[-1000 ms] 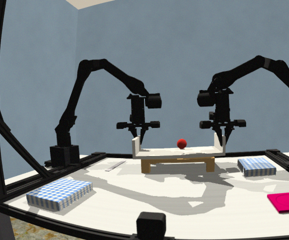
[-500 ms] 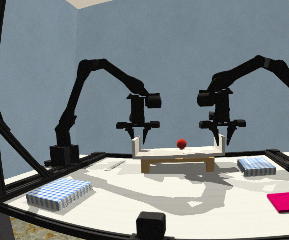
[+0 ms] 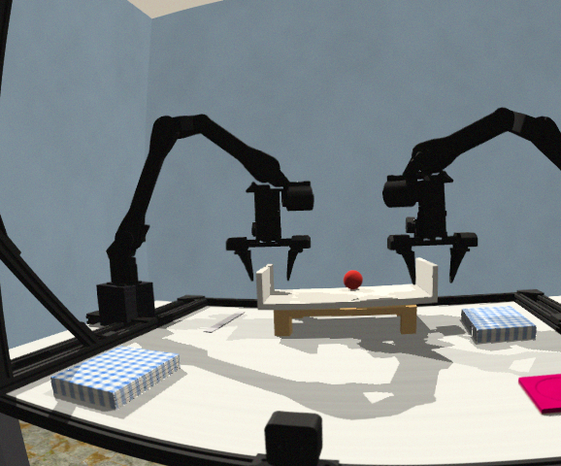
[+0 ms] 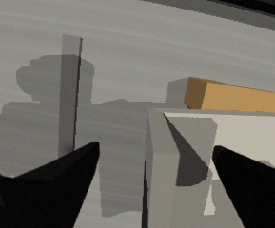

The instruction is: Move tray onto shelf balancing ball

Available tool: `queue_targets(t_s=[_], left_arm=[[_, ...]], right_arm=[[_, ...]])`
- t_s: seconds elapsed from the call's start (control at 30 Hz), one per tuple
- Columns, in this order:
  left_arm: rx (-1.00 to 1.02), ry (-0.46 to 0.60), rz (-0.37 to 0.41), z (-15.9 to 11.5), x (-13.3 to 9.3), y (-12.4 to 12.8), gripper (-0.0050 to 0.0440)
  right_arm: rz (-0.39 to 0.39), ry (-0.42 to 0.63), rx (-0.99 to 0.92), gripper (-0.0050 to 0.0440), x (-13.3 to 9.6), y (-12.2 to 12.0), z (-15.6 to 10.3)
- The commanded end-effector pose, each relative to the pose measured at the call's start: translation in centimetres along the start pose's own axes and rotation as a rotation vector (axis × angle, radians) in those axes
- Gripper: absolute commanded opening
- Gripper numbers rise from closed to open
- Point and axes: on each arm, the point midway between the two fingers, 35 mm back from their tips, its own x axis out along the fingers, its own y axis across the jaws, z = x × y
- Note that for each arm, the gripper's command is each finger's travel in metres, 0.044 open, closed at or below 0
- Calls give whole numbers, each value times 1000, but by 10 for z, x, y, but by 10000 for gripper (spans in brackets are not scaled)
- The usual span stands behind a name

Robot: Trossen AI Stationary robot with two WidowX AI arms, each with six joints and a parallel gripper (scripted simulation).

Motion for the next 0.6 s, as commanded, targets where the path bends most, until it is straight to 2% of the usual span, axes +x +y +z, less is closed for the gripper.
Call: queue_targets(t_s=[0.0,0.2,0.27,0.37,0.47,0.57], left_arm=[[0,0,0,0,0,0,400],[1,1,-2,0,-2,0,400],[10,5,-17,1,-16,5,400],[24,13,-42,4,-53,22,400],[0,4,-4,6,-68,39,400],[-1,3,-2,6,-69,40,400]], right_arm=[[-1,-1,0,400,0,0,0],[-1,-4,-1,400,-2,-1,0],[1,-21,-11,400,-18,-6,0],[4,-51,-27,400,-58,-24,-3],[-3,-3,-3,400,-71,-39,-5],[-3,0,-1,400,-71,-40,-5]])
